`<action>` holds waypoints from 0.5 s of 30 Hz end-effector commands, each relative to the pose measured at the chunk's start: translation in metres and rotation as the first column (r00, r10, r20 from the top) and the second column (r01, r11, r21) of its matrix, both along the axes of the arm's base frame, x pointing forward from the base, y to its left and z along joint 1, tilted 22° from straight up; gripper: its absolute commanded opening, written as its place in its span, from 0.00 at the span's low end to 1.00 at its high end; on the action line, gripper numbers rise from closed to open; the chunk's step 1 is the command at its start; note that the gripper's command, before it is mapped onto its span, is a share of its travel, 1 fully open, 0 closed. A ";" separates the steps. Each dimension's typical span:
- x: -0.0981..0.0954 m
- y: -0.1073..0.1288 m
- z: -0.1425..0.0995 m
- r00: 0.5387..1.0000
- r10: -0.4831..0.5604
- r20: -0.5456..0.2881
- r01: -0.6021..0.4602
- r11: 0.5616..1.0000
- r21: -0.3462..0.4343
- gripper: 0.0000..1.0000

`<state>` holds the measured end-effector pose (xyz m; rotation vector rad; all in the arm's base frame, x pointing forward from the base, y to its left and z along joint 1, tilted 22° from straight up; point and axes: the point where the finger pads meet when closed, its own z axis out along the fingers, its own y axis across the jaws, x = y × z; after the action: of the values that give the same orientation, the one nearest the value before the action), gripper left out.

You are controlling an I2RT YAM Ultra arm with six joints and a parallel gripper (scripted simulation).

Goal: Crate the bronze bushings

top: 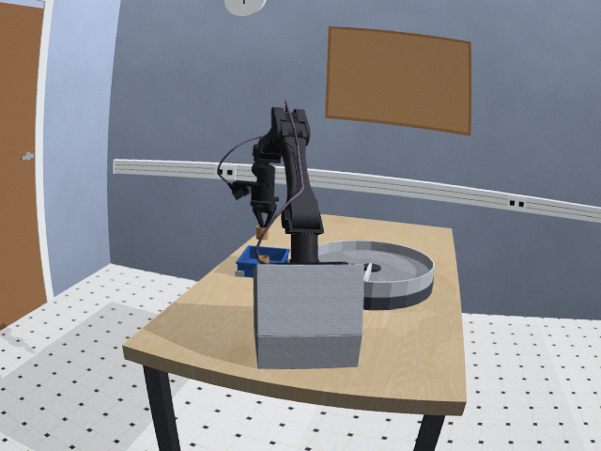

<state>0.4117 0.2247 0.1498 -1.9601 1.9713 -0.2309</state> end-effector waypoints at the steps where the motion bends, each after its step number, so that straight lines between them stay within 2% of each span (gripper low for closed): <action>1: 0.000 0.009 0.004 1.000 0.011 0.001 -0.011 1.000 0.000 0.00; 15: 0.000 0.011 0.006 1.000 0.010 0.003 -0.010 1.000 0.001 0.00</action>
<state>0.4152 0.2265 0.1497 -1.9556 1.9742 -0.2322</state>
